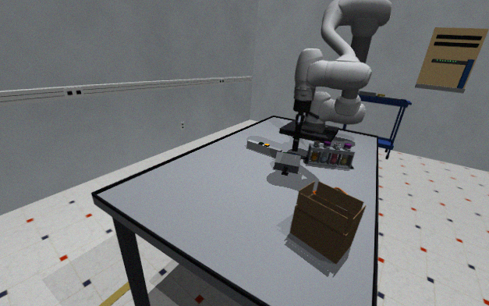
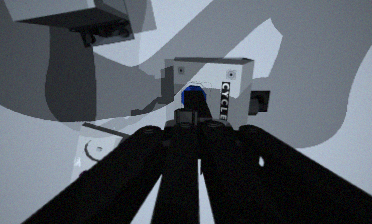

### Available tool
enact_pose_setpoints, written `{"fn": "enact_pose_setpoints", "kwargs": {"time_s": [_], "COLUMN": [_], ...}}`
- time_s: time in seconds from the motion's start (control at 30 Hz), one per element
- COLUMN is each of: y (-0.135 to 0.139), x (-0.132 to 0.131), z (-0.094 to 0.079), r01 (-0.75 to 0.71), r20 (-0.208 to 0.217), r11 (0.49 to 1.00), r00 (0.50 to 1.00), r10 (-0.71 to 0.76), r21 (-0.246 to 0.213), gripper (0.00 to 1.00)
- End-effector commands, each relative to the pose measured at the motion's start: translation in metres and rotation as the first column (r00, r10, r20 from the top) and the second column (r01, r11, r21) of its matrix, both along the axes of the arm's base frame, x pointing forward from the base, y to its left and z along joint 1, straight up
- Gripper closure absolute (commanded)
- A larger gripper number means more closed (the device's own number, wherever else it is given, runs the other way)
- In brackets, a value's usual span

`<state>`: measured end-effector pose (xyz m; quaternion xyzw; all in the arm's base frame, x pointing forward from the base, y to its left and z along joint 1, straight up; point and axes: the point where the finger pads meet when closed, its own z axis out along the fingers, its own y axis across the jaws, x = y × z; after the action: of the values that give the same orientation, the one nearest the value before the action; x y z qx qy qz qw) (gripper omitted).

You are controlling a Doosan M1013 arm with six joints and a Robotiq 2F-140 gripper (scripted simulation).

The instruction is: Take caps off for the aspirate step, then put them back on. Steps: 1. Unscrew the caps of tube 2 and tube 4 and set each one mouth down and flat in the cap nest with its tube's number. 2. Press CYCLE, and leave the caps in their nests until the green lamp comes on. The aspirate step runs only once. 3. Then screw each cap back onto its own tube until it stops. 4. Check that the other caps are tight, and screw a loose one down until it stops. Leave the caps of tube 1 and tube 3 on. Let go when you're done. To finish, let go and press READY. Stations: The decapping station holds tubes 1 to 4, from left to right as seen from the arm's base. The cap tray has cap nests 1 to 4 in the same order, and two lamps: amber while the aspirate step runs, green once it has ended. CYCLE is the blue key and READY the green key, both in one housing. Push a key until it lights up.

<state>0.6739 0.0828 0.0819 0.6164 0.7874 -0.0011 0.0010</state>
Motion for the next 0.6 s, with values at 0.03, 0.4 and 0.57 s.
{"fn": "enact_pose_setpoints", "kwargs": {"time_s": [0.03, 0.4, 0.57], "y": [0.0, -0.03, -0.05], "x": [0.0, -0.013, -0.021], "z": [0.012, 0.009, 0.006], "r01": [0.0, -0.303, -0.507], "r20": [0.001, 0.0, -0.001], "r11": [1.0, 0.953, 0.862], "r00": [1.0, 0.953, 0.862], "r10": [0.0, 0.303, 0.507], "r21": [0.001, 0.0, -0.001], "gripper": [0.9, 0.0, 0.0]}}
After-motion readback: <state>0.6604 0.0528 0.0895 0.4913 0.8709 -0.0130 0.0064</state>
